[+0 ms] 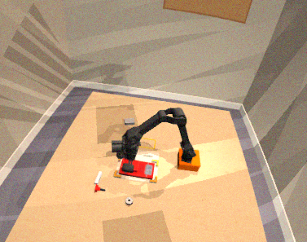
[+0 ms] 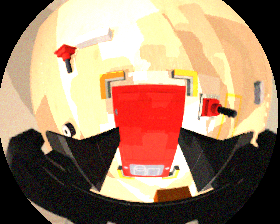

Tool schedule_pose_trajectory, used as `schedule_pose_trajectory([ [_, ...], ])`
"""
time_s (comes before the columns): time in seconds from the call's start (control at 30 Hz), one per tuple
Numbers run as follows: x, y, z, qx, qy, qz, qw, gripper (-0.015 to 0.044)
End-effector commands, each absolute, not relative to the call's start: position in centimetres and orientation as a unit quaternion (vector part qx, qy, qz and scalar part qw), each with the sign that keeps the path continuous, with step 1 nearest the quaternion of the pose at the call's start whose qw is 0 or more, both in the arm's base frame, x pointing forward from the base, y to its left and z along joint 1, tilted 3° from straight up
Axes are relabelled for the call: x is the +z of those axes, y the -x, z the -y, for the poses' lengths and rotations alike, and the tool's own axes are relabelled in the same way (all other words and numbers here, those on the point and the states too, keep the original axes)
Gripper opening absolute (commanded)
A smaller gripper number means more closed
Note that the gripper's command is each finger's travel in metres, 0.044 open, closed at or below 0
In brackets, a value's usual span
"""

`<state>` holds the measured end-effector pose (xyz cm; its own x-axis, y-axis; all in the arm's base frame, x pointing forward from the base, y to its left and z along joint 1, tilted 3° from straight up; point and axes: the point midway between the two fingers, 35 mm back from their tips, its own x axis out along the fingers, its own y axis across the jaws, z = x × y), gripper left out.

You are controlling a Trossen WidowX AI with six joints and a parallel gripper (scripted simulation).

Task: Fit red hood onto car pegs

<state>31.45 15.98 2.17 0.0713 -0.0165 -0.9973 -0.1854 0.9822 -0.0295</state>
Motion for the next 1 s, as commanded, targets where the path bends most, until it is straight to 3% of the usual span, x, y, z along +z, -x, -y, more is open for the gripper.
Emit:
schedule_pose_trajectory([
  [0.0,2.2,-31.5,-16.0,0.058,0.074,-0.679,0.728,0.0341],
  [0.13,2.2,-31.5,-16.0,0.058,0.074,-0.679,0.728,0.044],
  [0.57,9.3,-31.2,-16.2,0.056,0.076,-0.687,0.72,0.044],
  [0.97,9.4,-31.2,-16.2,0.056,0.076,-0.687,0.72,0.044],
])
